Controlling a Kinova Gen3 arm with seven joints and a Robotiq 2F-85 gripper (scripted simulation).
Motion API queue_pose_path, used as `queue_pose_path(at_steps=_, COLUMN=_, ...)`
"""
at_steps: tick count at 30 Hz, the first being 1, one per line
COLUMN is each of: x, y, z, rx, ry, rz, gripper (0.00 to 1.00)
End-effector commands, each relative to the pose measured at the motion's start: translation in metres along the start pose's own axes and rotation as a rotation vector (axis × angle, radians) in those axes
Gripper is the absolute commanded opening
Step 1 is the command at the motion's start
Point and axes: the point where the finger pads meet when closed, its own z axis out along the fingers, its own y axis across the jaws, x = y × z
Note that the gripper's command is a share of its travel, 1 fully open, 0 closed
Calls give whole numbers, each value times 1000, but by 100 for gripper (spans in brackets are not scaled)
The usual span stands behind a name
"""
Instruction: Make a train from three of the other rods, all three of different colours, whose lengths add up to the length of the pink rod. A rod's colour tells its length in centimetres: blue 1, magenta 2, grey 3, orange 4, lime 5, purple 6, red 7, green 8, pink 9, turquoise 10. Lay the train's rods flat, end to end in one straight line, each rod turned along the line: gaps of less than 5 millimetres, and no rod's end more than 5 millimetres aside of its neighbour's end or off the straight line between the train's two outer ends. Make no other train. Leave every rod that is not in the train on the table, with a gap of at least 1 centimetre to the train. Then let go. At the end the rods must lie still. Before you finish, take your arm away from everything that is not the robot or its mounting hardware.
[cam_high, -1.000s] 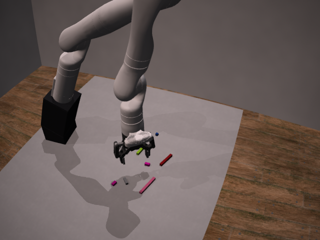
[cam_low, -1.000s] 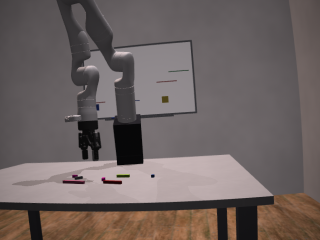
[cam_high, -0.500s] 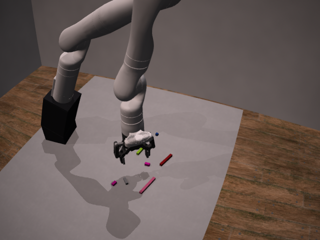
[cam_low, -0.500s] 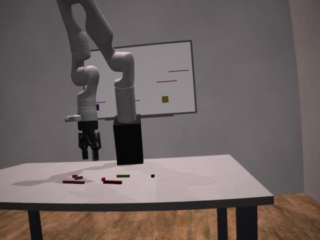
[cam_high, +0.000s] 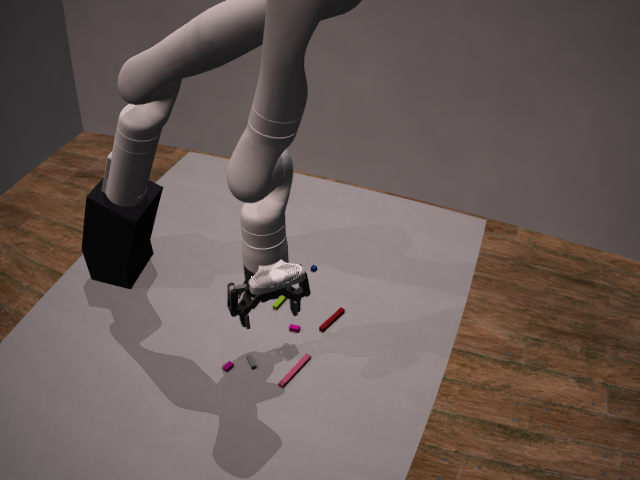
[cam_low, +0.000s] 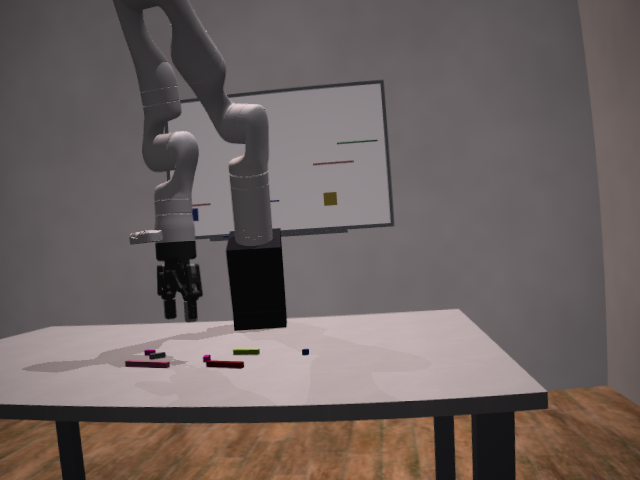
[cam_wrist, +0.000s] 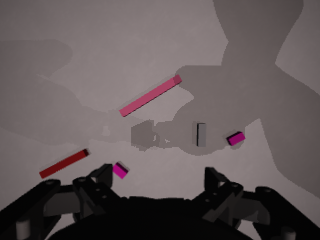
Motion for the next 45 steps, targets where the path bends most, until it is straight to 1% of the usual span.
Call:
queue_pose_path(at_steps=1, x=0, y=0, z=0, rx=0, ry=1, rz=0, gripper=100)
queue_pose_path(at_steps=16, x=0, y=-1, z=0, rx=0, ry=0, rz=-7, gripper=100)
queue_pose_path(at_steps=22, x=-7, y=-8, z=2, rx=-4, ry=-6, rz=-97, gripper=100)
queue_pose_path(at_steps=27, x=-20, y=-21, z=5, rx=-11, ry=-18, rz=-279, gripper=100)
queue_pose_path(at_steps=29, x=-20, y=-21, z=5, rx=-11, ry=-18, rz=-279, gripper=100)
queue_pose_path(at_steps=36, x=-49, y=-50, z=9, rx=-19, ry=-38, rz=-674, gripper=100)
queue_pose_path(at_steps=44, x=-81, y=-80, z=10, rx=-19, ry=-48, rz=-1103, gripper=100)
queue_pose_path(at_steps=45, x=-81, y=-80, z=10, rx=-19, ry=-48, rz=-1103, gripper=100)
